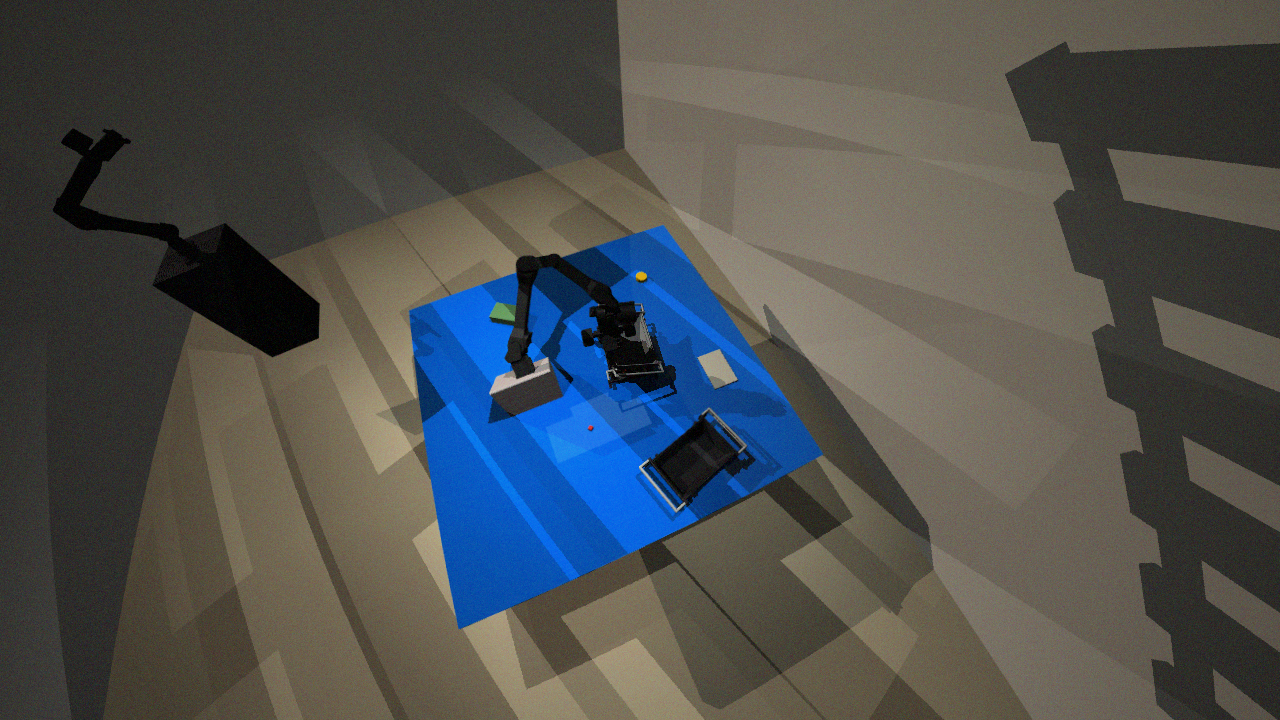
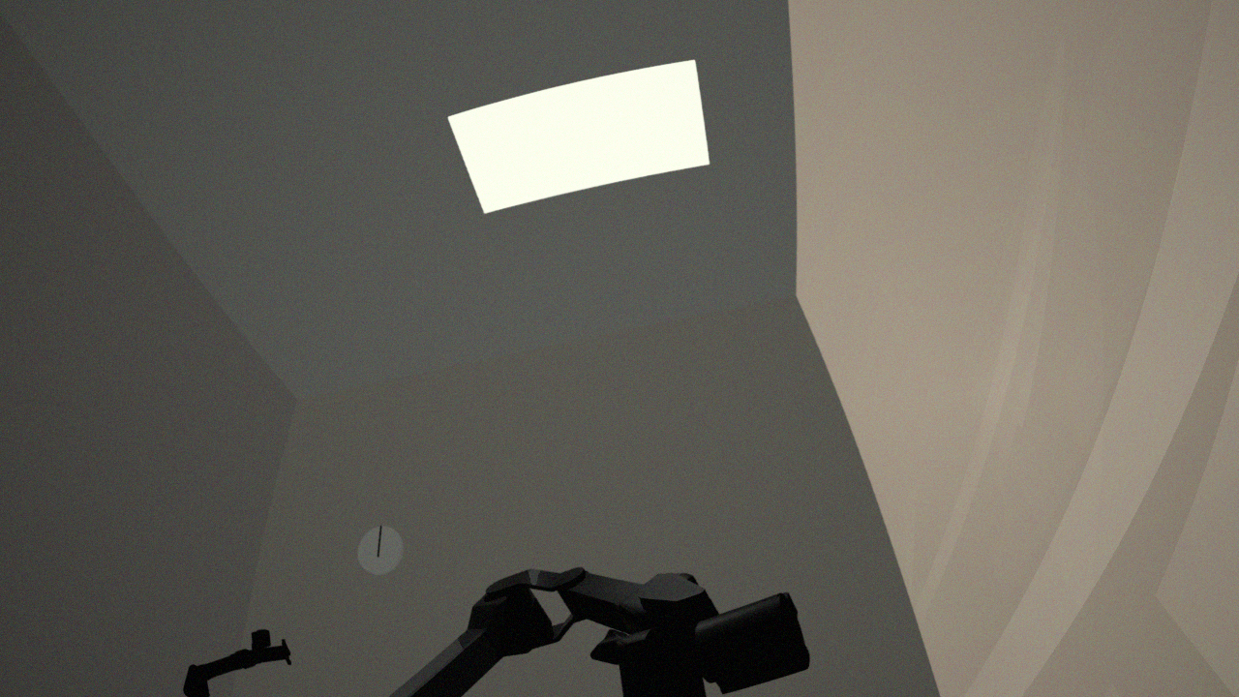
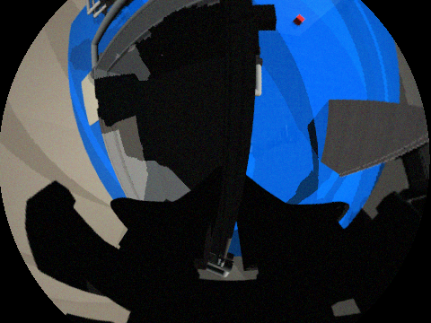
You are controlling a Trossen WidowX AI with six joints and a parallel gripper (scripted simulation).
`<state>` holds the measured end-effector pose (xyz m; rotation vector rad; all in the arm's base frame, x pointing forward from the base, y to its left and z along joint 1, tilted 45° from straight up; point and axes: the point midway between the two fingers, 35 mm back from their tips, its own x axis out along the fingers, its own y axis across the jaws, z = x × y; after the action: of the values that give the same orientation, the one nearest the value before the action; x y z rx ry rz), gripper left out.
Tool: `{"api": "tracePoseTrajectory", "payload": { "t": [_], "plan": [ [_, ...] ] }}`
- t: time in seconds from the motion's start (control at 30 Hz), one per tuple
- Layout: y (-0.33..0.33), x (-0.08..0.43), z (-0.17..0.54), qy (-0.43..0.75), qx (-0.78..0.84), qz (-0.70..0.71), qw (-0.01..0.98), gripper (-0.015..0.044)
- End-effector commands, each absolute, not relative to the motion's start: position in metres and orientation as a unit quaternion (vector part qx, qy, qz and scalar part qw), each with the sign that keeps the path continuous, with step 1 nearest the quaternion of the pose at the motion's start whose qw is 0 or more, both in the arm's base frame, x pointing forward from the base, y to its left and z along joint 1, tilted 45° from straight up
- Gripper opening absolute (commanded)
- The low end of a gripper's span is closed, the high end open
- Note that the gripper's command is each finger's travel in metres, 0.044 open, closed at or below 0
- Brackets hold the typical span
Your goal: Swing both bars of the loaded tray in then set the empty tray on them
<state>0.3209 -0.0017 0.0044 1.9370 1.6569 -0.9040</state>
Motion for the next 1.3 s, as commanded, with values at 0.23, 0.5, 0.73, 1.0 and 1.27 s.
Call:
{"api": "tracePoseTrajectory", "payload": {
  "t": [0.23,0.5,0.73,1.0,1.27],
  "plan": [
    [0.004,0.316,0.002,0.605,0.694,-0.329,0.210,0.0000],
    [0.004,0.316,0.002,0.605,0.694,-0.329,0.210,0.0000],
    [0.004,0.316,0.002,0.605,0.694,-0.329,0.210,0.0000],
    [-0.001,0.320,0.004,0.599,0.699,-0.326,0.216,0.0000],
    [0.009,0.313,-0.002,0.605,0.694,-0.329,0.210,0.0000]
  ]
}}
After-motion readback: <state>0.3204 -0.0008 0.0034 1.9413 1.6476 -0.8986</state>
